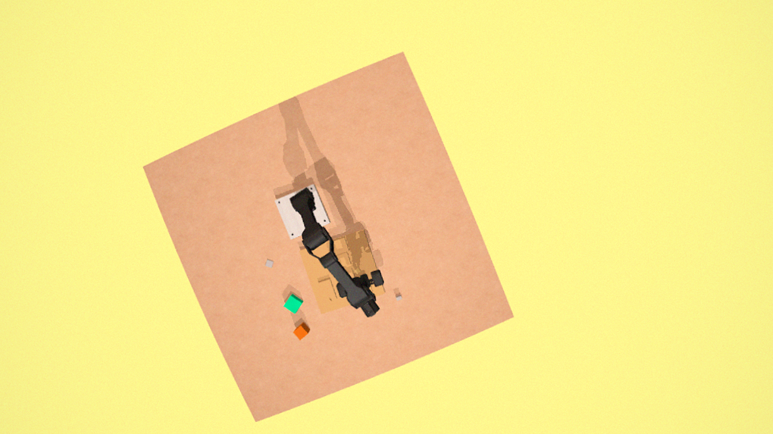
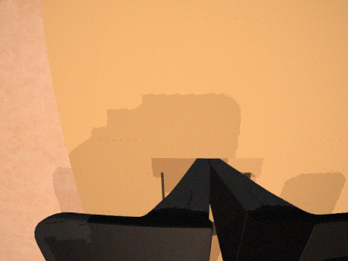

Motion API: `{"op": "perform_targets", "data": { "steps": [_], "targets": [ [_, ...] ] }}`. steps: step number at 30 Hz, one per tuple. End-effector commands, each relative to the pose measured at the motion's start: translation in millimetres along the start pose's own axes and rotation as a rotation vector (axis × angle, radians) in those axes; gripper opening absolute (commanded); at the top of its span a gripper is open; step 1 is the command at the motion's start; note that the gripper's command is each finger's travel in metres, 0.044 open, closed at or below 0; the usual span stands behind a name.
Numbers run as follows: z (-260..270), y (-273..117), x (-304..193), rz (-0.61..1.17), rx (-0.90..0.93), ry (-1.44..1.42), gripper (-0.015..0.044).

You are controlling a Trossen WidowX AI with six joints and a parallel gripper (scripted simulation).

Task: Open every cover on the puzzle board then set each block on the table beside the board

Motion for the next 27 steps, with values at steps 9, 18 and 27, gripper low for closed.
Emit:
{"op": "perform_targets", "data": {
  "steps": [9,18,27],
  "targets": [
    [-1,-17,6,-0.012,0.000,-0.003,0.0000],
    [-2,-29,7,-0.012,0.000,-0.003,0.0000],
    [-2,-41,8,-0.012,0.000,-0.003,0.0000]
  ]
}}
Point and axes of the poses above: the point midway between the two fingers, 35 mm back from their tips, its own y axis out along the fingers, its own z axis across the jaws, x = y × z, the point moved 1 cm from there along -y, back along the fingers, and after that the axes turned 12 degrees about -y, right-handed, at the moved point
